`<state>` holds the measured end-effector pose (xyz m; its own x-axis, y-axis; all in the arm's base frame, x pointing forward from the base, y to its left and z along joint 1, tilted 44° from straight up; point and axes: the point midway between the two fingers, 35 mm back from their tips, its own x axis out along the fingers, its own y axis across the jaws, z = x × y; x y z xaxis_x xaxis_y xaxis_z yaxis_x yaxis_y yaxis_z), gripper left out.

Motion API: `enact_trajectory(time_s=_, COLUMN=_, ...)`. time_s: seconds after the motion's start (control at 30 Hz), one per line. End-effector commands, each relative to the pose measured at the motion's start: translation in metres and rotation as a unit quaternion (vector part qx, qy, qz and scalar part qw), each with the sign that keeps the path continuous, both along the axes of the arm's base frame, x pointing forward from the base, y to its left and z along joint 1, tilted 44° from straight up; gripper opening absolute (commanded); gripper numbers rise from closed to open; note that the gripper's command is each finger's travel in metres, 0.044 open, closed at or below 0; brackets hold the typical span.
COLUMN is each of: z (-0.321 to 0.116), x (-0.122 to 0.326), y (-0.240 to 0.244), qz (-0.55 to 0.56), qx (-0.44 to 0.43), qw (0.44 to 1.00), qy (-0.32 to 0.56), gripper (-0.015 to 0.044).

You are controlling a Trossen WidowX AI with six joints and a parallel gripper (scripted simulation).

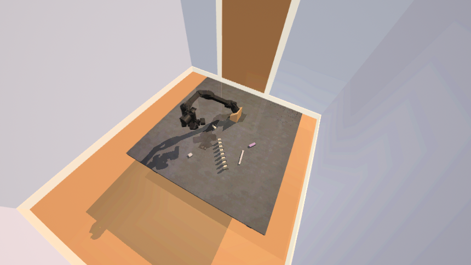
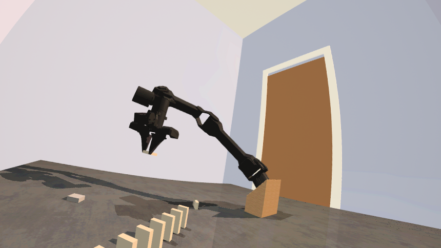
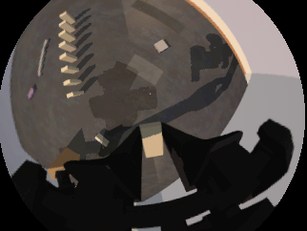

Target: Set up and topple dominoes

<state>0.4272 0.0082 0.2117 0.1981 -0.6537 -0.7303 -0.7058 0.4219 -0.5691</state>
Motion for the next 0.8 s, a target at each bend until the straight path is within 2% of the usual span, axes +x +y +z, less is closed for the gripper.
enact_trajectory(time_s=0.0, z=0.0, x=0.003, y=0.0, qz=0.008, qx=0.006, qw=1.0, qy=0.004, gripper=0.0107)
enact_trajectory(time_s=0.77, z=-0.044, x=0.013, y=-0.017, qz=0.053, qx=0.278, qw=0.959, qy=-0.031, gripper=0.0107)
